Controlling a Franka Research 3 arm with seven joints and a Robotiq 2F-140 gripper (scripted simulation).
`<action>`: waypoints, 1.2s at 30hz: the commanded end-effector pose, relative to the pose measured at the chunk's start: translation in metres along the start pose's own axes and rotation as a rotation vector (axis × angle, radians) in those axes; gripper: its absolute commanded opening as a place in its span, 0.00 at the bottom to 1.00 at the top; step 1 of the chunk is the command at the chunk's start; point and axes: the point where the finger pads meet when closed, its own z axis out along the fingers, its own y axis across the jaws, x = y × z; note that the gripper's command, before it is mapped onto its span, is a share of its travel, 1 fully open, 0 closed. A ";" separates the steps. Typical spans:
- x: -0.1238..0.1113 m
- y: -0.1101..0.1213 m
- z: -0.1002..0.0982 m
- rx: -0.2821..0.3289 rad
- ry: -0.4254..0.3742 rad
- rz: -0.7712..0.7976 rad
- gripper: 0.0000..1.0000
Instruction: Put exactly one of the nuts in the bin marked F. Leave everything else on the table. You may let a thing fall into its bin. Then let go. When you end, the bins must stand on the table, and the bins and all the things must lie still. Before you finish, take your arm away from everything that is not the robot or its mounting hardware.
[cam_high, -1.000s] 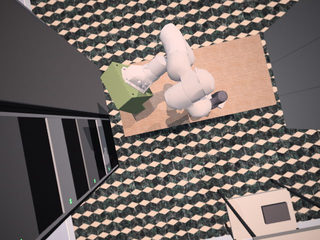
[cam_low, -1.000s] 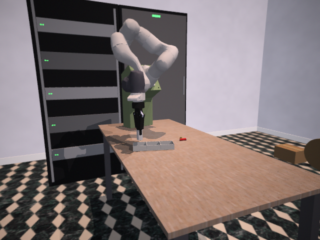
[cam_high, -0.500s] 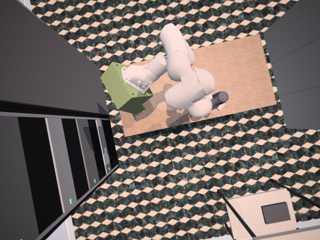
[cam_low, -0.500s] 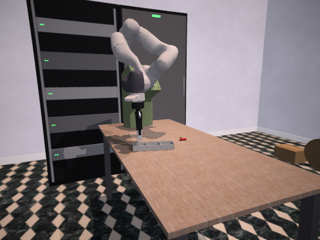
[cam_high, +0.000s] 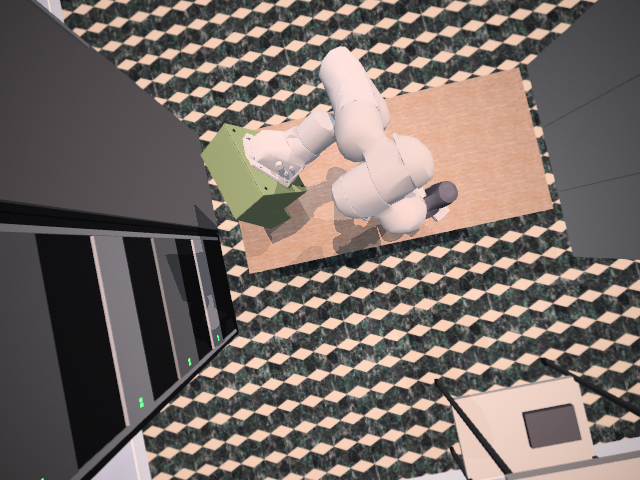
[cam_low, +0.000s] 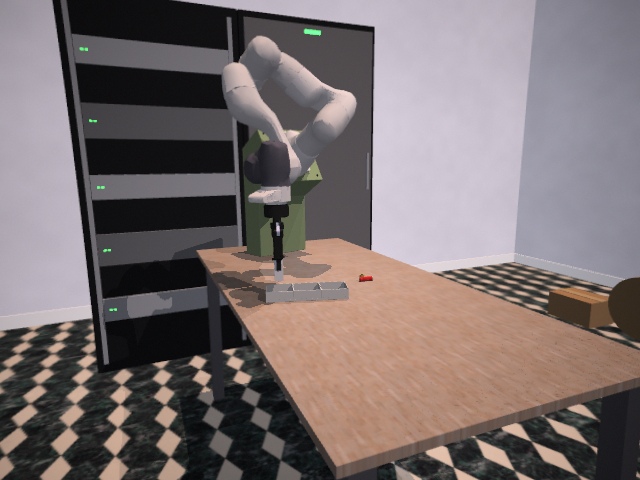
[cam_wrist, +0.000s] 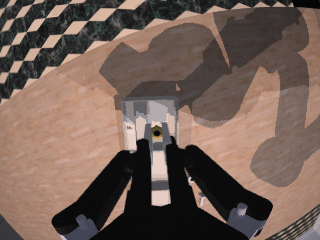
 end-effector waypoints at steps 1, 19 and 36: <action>-0.001 -0.001 0.000 0.002 0.006 0.041 0.07; -0.002 -0.001 0.014 0.002 0.006 0.041 0.07; -0.001 -0.002 0.037 0.002 0.006 0.041 0.07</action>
